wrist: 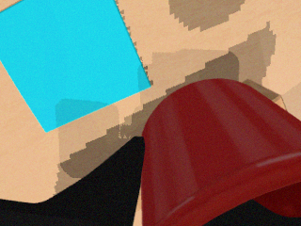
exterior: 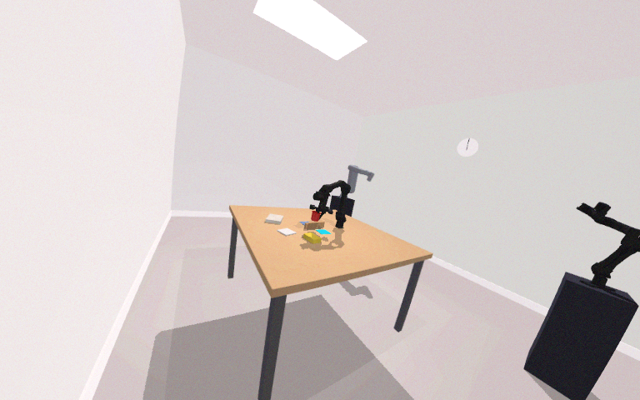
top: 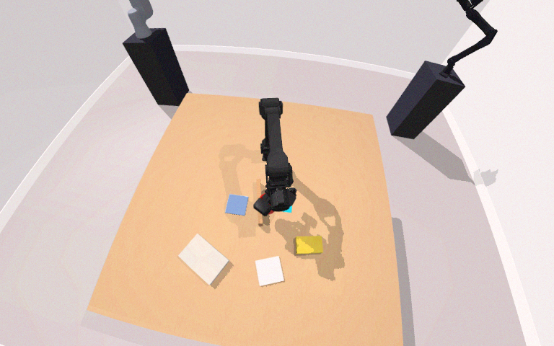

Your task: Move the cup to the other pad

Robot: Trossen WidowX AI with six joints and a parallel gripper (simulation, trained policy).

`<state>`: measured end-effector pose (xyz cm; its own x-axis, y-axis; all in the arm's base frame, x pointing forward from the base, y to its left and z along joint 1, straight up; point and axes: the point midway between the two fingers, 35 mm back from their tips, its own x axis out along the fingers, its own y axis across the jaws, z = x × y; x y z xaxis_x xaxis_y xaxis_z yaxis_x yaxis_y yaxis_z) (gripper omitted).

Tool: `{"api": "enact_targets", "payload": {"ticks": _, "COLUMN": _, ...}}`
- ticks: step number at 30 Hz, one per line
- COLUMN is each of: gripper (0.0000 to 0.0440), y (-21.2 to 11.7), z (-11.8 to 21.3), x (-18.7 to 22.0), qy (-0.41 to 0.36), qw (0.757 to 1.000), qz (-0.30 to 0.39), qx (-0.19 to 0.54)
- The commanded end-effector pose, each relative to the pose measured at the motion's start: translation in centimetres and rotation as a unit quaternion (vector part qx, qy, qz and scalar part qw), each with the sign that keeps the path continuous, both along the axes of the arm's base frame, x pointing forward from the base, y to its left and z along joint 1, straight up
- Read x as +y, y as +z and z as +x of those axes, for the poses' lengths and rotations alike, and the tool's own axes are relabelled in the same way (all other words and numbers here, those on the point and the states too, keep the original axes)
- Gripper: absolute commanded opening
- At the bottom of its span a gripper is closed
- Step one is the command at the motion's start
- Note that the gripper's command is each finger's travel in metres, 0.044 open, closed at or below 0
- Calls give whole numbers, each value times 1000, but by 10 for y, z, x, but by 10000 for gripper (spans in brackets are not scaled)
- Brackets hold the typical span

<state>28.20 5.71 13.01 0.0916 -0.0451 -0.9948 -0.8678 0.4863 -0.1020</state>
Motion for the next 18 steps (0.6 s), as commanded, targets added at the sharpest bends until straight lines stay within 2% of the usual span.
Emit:
{"api": "enact_targets", "payload": {"ticks": 1, "gripper": 0, "y": -2, "z": -4, "x": 8, "qy": 6, "qw": 1000, "qz": 0, "qx": -4}}
{"api": "enact_targets", "payload": {"ticks": 18, "gripper": 0, "y": -26, "z": -28, "x": 49, "qy": 36, "qw": 999, "qz": 3, "qx": -8}}
